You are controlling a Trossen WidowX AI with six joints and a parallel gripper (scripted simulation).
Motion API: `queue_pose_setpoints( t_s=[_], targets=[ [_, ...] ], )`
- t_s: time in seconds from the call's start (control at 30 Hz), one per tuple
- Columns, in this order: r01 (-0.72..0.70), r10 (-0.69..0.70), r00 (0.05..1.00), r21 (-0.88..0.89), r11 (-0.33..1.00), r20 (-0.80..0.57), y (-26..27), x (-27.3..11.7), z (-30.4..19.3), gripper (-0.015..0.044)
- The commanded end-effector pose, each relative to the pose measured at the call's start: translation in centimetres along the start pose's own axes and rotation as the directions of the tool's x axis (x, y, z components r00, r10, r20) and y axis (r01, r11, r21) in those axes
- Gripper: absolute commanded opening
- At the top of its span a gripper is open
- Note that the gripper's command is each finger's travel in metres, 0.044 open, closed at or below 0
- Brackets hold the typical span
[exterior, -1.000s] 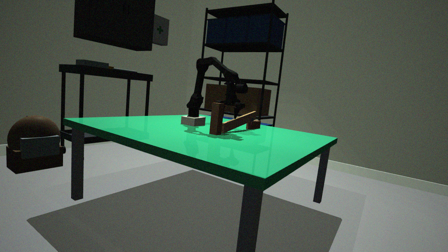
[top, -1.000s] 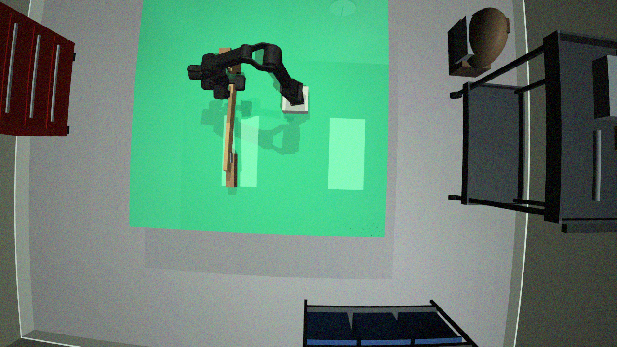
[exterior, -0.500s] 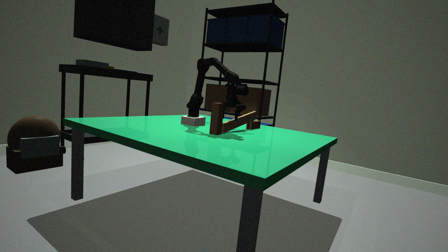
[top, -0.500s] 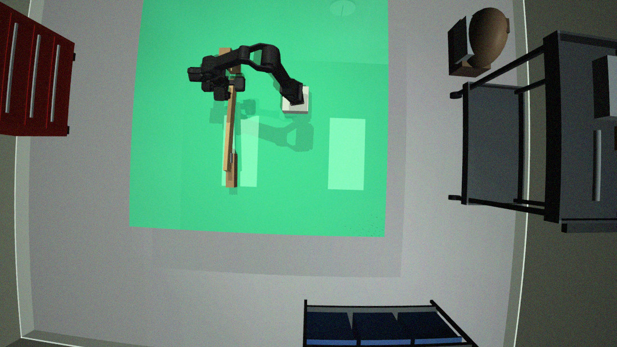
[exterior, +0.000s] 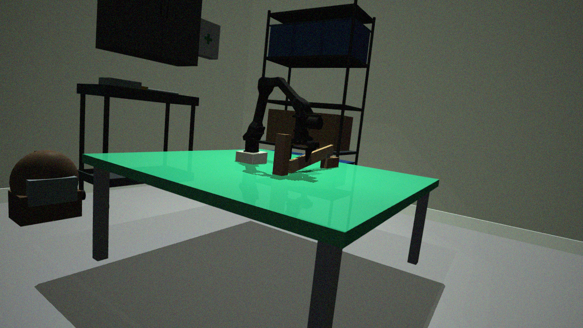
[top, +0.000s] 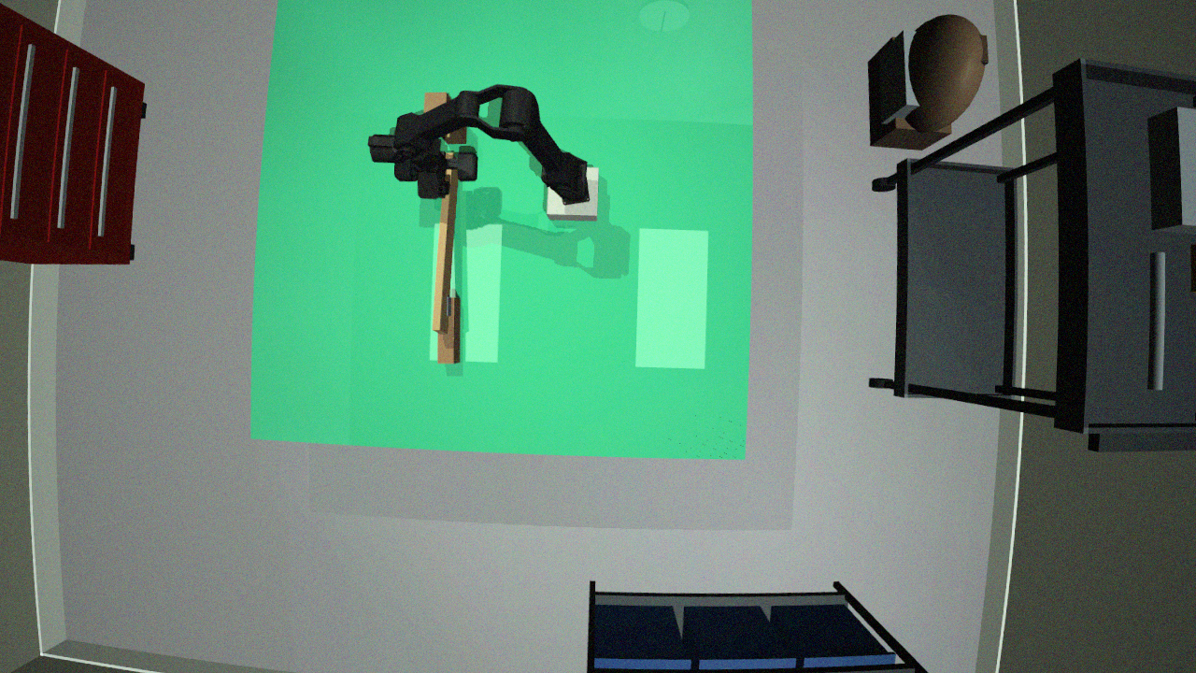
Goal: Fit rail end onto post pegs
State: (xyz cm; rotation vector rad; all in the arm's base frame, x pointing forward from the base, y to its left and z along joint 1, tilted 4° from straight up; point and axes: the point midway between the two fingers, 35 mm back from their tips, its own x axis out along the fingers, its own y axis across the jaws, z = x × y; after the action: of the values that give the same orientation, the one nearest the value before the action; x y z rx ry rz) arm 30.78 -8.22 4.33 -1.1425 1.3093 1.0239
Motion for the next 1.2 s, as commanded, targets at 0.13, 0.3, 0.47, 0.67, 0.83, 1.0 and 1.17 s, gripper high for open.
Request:
queue_pose_setpoints(
  t_s=[0.13,0.3,0.47,0.67,0.83,1.0,1.17],
  targets=[
    [-0.012,0.012,1.0,-0.005,1.0,-0.003,0.4,1.6,0.0,0.044],
    [-0.012,0.012,1.0,-0.006,1.0,-0.003,0.4,2.4,0.0,0.044],
    [-0.013,0.013,1.0,-0.007,1.0,-0.003,0.5,3.2,0.0,0.044],
    [-0.013,0.013,1.0,-0.008,1.0,-0.003,0.6,3.7,0.0,0.0414],
    [-0.013,0.013,1.0,-0.008,1.0,-0.003,0.6,3.7,0.0,0.0282],
    [-0.013,0.013,1.0,-0.008,1.0,-0.003,0.6,3.7,0.0,0.0151],
    [-0.013,0.013,1.0,-0.008,1.0,-0.003,0.6,3.7,0.0,0.0059]
  ],
)
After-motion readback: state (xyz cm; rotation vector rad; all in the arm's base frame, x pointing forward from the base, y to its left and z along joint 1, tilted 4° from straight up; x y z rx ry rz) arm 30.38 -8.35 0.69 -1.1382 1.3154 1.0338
